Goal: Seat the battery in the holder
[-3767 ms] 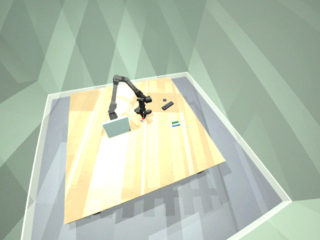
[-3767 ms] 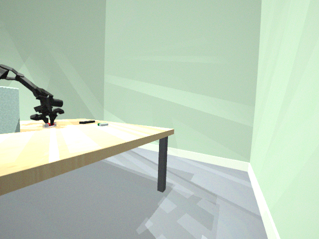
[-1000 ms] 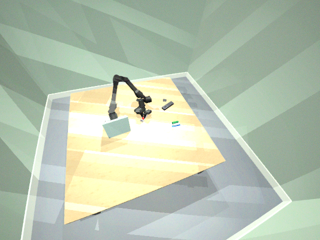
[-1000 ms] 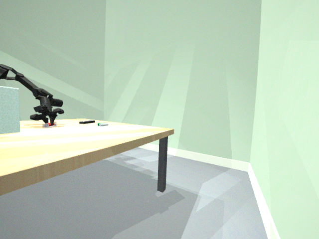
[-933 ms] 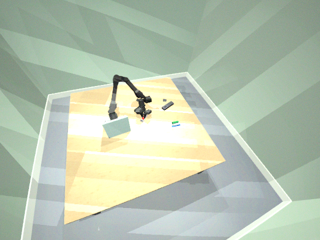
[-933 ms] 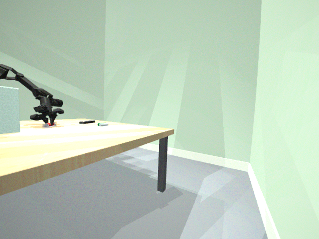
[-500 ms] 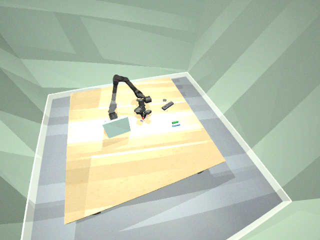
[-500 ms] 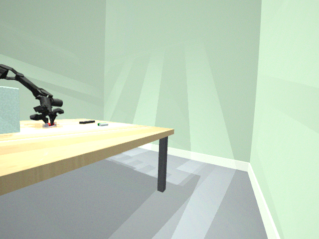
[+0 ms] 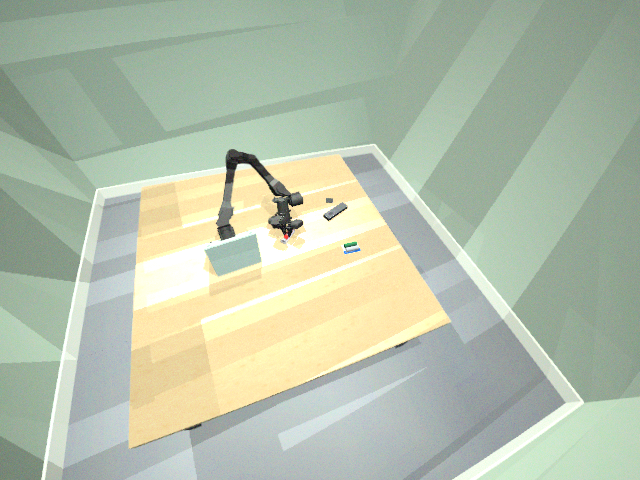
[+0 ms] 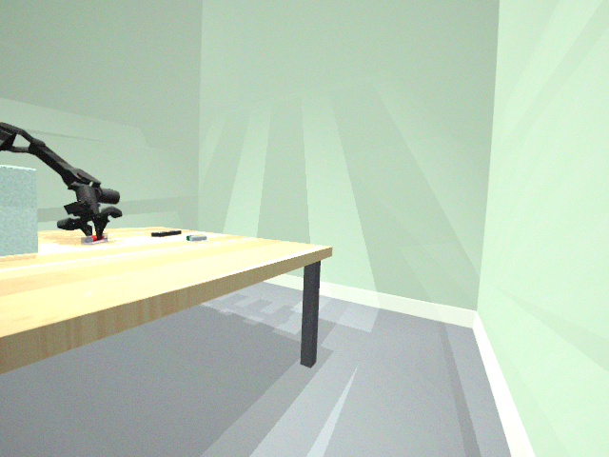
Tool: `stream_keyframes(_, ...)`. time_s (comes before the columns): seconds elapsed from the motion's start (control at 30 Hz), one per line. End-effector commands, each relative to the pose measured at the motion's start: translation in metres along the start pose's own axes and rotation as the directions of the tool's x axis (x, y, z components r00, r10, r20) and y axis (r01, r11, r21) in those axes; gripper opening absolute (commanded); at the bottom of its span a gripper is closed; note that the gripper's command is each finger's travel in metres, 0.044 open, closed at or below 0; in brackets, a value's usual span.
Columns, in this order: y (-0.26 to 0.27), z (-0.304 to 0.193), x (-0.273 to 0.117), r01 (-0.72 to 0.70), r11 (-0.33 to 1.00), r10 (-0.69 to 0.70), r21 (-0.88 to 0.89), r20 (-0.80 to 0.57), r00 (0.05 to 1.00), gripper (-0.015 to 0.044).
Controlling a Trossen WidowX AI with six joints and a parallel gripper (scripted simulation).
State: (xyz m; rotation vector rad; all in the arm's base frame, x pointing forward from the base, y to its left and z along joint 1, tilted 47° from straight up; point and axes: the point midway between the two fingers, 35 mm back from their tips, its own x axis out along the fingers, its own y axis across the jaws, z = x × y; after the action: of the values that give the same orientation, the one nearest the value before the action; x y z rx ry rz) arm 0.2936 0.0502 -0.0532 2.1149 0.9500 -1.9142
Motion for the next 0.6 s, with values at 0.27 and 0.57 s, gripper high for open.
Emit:
stream_keyframes(0.27,-0.001,0.002,0.001,0.001,1.000,-0.001,0.005,0.005,1.000,0.0074)
stream_keyframes(0.57,-0.001,-0.008,-0.002,0.001,1.000,-0.001,0.004,0.001,1.000,0.0074)
